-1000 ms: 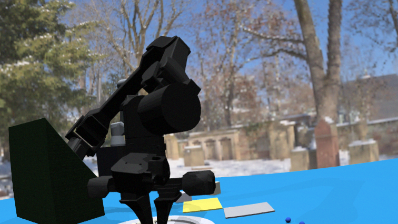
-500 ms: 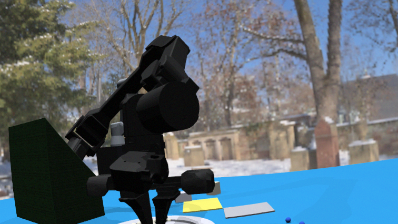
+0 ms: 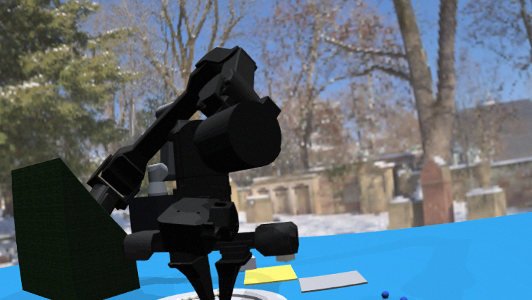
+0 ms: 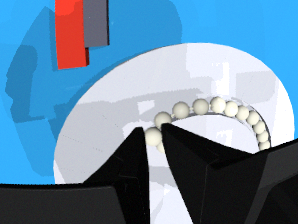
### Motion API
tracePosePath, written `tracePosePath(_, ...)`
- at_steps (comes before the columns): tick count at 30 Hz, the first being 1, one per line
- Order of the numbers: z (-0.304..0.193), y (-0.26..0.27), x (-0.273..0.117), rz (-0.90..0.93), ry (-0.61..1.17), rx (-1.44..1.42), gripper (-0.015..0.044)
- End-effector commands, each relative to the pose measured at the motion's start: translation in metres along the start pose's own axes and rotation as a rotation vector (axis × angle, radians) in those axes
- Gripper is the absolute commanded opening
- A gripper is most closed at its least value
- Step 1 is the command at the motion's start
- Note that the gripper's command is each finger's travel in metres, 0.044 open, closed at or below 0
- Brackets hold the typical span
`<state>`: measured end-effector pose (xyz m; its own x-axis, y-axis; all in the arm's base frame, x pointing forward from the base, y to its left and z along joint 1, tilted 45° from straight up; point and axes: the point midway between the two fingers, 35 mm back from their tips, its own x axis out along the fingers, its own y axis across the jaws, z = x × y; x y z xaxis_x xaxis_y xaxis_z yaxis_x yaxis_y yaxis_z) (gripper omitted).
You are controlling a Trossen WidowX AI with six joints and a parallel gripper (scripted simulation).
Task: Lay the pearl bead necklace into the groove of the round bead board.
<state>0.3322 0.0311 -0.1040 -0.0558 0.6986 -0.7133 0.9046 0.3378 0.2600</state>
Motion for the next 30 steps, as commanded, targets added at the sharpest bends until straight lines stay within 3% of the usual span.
tracePosePath(1,0.0009,0.0035,0.0,0.004,0.004,0.005,0.0)
tracePosePath(12,0.0007,0.0036,0.008,0.004,0.005,0.005,0.0)
tracePosePath(28,0.0009,0.0035,0.0003,0.004,0.004,0.004,0.042)
tracePosePath(30,0.0009,0.0025,0.002,0.001,0.003,0.005,0.044)
